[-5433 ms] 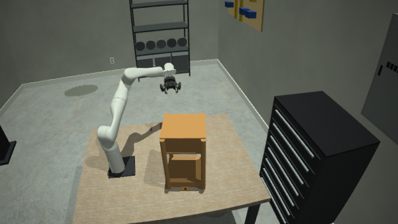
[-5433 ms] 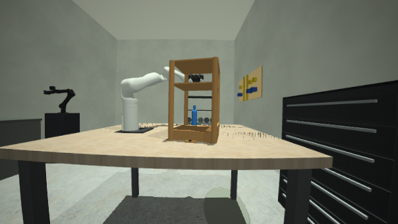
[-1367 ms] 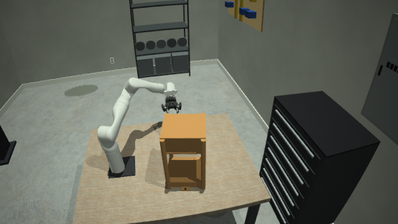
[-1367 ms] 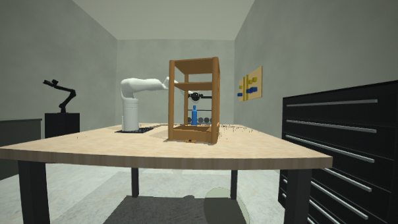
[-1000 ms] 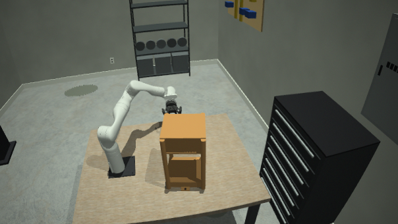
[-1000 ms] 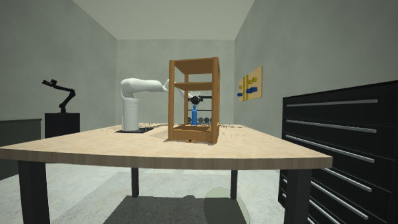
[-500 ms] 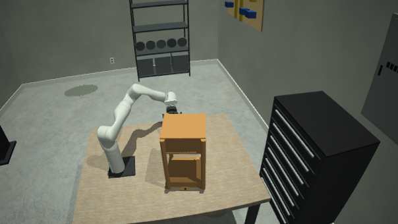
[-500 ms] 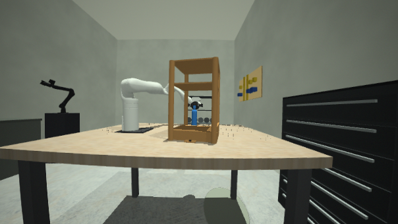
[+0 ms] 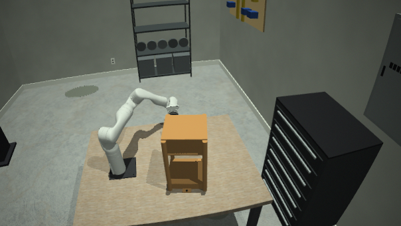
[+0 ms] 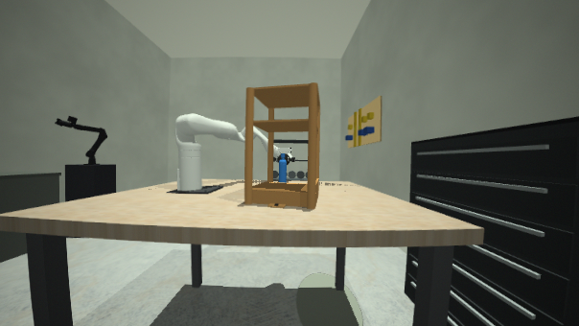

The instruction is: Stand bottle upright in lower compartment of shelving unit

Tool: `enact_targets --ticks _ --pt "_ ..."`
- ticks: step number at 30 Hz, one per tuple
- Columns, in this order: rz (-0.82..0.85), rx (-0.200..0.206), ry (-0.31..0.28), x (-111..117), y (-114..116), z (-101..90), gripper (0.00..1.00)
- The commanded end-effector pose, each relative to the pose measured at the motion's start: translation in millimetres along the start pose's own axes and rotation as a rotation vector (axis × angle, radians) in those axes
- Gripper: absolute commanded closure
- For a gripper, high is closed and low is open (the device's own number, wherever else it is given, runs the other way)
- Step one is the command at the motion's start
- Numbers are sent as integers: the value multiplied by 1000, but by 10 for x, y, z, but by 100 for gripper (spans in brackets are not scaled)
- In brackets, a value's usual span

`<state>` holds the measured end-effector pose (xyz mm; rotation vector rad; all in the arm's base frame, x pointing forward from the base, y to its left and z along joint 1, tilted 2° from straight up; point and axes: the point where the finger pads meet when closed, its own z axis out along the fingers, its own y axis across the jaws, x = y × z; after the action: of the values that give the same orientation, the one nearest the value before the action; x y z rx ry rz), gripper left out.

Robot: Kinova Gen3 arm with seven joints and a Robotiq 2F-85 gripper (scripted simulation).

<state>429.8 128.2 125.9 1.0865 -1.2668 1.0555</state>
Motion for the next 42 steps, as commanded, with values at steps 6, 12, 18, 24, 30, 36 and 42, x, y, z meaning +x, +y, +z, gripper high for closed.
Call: enact_targets --ticks 6,12,18,24,30,36,42 --pt "-2 0 6 -145 -8 14 40" --pt "-2 0 6 -262 -8 14 40" --pt "-2 0 6 -341 -8 14 40" --pt "-2 0 6 -405 -8 15 40" --pt "-2 -1 6 -465 -8 15 40" --pt "-2 0 6 -496 -8 15 40" --pt "-2 0 6 -530 -8 15 40"
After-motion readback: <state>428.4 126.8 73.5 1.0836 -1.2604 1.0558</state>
